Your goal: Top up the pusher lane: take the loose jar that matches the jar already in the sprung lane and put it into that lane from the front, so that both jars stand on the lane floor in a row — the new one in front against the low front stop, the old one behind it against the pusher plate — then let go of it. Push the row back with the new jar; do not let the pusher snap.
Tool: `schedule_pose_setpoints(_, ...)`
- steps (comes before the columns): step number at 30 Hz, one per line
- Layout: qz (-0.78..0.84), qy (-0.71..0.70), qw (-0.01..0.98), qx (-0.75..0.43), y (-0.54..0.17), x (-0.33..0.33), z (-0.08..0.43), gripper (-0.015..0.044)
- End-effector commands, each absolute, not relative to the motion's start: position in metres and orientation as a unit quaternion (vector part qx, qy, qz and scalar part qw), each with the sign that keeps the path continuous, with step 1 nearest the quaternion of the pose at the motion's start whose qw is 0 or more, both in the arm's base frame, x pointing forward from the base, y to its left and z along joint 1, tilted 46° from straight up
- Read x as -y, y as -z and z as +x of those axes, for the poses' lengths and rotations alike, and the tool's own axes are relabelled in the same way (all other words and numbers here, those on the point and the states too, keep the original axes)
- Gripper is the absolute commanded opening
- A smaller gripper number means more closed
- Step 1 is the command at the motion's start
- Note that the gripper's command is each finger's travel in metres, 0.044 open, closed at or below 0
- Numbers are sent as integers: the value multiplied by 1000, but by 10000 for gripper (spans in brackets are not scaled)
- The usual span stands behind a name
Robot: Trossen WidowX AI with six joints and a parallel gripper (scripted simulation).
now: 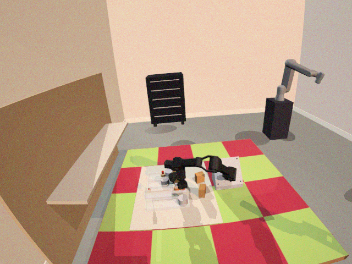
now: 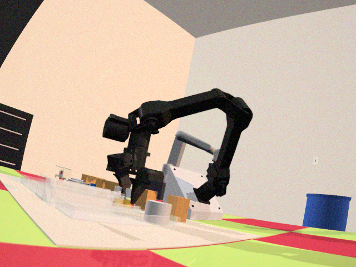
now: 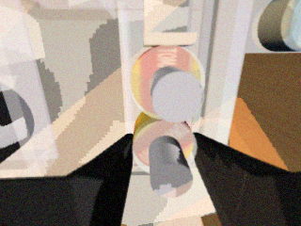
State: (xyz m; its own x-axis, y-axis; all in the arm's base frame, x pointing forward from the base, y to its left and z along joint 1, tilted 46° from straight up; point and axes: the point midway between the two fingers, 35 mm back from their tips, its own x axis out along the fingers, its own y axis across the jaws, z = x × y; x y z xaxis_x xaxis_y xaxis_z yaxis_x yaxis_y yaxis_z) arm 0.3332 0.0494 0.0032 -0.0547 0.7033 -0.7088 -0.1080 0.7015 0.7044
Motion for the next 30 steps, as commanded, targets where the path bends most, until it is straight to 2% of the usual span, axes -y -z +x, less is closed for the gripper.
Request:
schedule_pose_setpoints(1,229,-316,652,-650,-4,-51,335,0)
schedule_pose_setpoints(30,229,-316,652,-650,-4,-50,330,0)
